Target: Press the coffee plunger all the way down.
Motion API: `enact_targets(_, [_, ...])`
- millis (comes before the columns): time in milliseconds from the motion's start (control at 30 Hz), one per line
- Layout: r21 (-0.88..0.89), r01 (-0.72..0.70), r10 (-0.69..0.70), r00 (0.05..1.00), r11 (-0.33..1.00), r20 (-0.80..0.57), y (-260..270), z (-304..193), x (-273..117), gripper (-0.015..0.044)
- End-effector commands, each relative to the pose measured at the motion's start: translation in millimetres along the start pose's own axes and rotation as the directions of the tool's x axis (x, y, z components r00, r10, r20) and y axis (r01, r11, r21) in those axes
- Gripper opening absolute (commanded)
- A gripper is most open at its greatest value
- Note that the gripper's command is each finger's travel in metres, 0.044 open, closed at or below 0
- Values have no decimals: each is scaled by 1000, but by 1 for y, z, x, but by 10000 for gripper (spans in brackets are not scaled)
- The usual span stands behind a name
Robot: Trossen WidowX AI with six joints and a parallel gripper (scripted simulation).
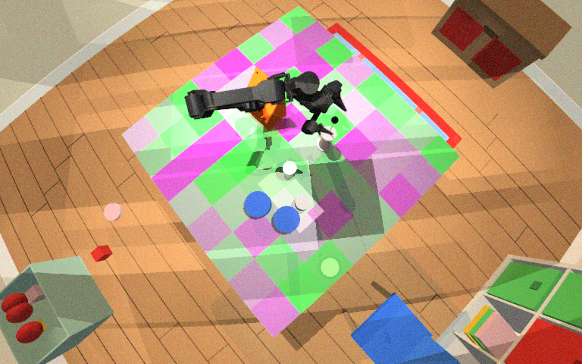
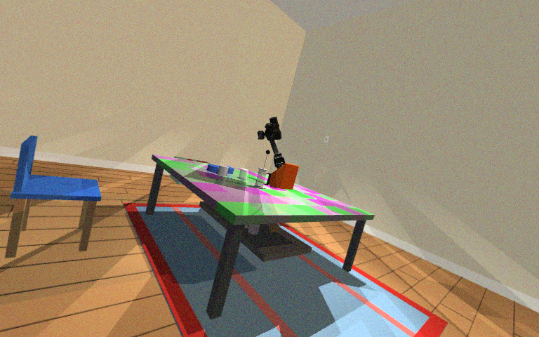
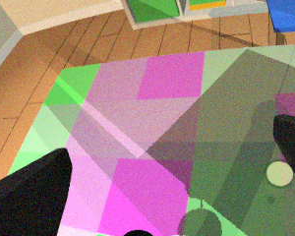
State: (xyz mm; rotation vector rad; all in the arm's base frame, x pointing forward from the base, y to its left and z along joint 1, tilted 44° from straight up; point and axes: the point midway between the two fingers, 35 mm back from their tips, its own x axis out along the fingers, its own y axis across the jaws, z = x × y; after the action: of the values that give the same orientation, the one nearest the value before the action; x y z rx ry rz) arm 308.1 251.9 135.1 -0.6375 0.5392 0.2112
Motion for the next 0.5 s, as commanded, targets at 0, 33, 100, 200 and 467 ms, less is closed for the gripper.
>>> enact_targets(0, [-134,24,-27,999,991,-24,35,-26,-29,440])
enact_targets(33, [-162,30,-34,999,986,-22,41,-30,-35,440])
enact_targets(100, [-198,28,-32,999,980,-20,46,-35,-42,440])
enact_targets(200, [-206,24,-29,999,978,-20,46,-39,-41,440])
enact_targets(467, [-205,27,-32,999,978,-19,35,-87,-12,440])
